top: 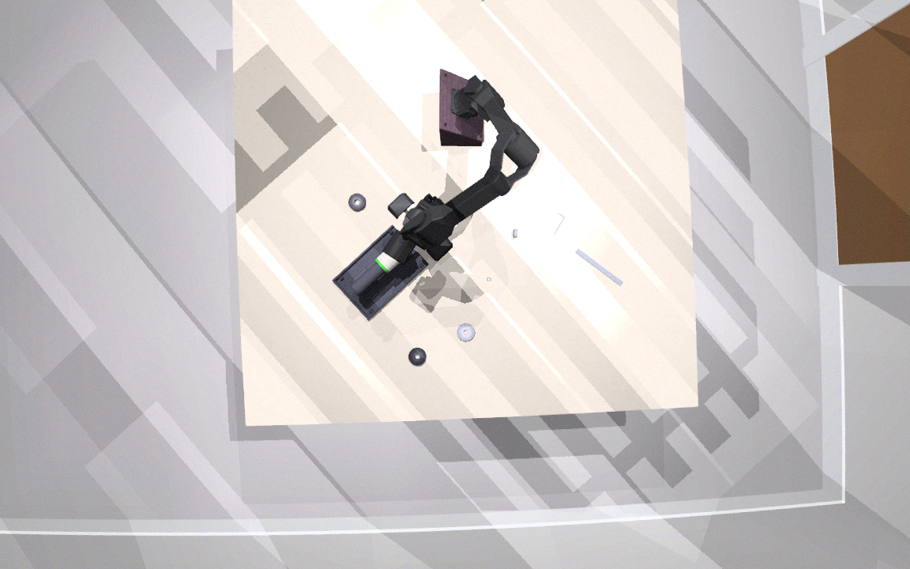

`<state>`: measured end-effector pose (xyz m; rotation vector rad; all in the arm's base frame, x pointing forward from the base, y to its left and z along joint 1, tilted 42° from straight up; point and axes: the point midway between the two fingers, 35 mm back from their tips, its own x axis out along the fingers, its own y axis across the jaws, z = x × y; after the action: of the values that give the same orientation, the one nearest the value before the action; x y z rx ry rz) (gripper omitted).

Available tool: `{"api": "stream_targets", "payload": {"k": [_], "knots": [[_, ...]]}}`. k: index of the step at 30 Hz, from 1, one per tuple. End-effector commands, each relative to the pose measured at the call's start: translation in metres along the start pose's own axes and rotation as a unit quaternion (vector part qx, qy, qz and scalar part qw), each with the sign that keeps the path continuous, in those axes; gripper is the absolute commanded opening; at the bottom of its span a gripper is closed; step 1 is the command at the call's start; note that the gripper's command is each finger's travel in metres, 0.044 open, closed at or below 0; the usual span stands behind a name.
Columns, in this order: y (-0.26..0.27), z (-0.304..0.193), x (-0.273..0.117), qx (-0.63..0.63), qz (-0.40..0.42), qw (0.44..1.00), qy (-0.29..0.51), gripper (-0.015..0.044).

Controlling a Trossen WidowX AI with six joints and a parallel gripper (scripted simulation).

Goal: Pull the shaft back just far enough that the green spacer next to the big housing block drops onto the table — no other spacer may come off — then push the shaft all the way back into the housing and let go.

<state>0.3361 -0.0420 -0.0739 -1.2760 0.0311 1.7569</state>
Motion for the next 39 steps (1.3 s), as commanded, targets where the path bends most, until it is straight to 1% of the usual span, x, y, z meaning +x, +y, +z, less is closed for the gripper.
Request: {"api": "stream_targets", "payload": {"k": [1, 39], "knots": [[-0.0006, 0.0010, -0.0001, 0.003, -0.002, 1.000, -0.001, 0.0000], [-0.0006, 0.0048, 0.0000, 0.003, -0.002, 1.000, -0.001, 0.0000]]}}
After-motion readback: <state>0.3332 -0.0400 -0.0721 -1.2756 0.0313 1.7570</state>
